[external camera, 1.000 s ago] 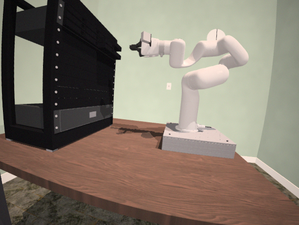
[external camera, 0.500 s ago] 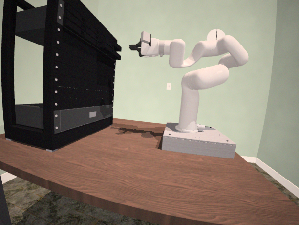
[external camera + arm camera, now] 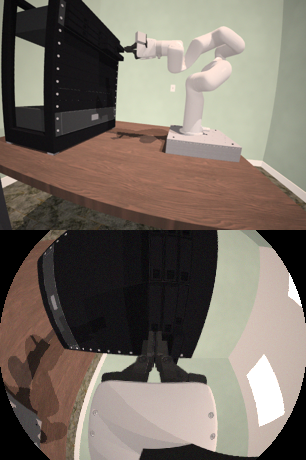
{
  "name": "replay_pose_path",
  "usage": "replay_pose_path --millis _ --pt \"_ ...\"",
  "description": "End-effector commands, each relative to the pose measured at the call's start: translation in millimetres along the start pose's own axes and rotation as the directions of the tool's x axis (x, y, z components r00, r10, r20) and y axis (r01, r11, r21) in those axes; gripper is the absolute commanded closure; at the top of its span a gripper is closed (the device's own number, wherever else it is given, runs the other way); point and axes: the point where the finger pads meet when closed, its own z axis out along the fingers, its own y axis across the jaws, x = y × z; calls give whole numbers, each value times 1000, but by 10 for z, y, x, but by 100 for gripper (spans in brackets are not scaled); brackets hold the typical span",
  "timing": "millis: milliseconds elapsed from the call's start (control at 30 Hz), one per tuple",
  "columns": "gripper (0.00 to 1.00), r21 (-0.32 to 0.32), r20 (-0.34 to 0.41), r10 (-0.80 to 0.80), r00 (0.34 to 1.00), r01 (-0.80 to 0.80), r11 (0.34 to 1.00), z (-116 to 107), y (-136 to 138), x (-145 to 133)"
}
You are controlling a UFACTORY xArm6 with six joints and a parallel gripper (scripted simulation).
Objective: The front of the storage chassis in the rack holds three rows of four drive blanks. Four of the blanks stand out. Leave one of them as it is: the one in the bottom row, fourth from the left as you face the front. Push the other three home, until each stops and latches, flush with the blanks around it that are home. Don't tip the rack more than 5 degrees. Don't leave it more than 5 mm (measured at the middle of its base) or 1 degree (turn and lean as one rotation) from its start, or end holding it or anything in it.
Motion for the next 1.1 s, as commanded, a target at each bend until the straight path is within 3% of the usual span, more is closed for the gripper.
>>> replay_pose_path --millis 0,233,467,700,1067 --pt "100 -32 12 6 1000 -6 999 97 -11 66" --pt "100 -32 12 6 1000 -5 999 130 -21 90" --pt "100 -32 11 6 1000 -5 999 299 -16 88" --pt "100 -32 11 6 1000 -6 999 638 -5 84" --pt "100 -32 11 6 1000 -6 999 649 -5 84"
